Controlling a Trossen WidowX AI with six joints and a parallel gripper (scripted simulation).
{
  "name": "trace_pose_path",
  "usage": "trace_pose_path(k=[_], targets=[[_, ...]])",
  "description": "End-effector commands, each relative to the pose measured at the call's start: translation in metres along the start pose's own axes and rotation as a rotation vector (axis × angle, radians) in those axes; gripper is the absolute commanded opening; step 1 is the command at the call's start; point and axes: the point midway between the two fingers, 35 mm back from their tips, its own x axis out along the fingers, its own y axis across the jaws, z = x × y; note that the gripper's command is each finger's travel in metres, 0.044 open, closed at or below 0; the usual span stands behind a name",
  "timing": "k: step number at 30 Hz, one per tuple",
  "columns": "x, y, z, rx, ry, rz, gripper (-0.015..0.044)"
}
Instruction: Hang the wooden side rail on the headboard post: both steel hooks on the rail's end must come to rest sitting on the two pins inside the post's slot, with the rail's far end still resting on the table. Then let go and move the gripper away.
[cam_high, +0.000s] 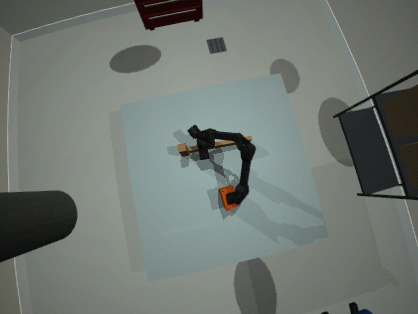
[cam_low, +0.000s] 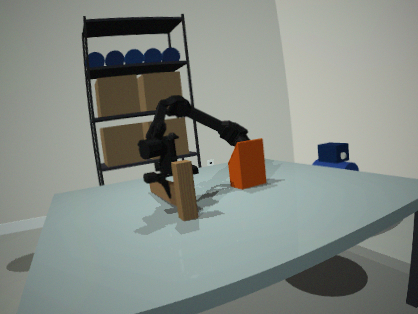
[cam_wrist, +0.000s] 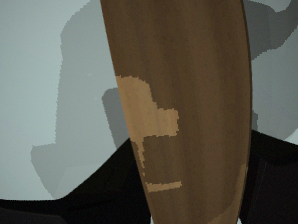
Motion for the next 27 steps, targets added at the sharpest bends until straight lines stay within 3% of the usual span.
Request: trace_pose_path(k=[1,27], targets=[[-0.0040,0.0000,-0.0046,-0.003,0.005,0.012,0.0000],[-0.0060,0.0018,-0.0065,-0.003,0.005,0.012,0.0000]])
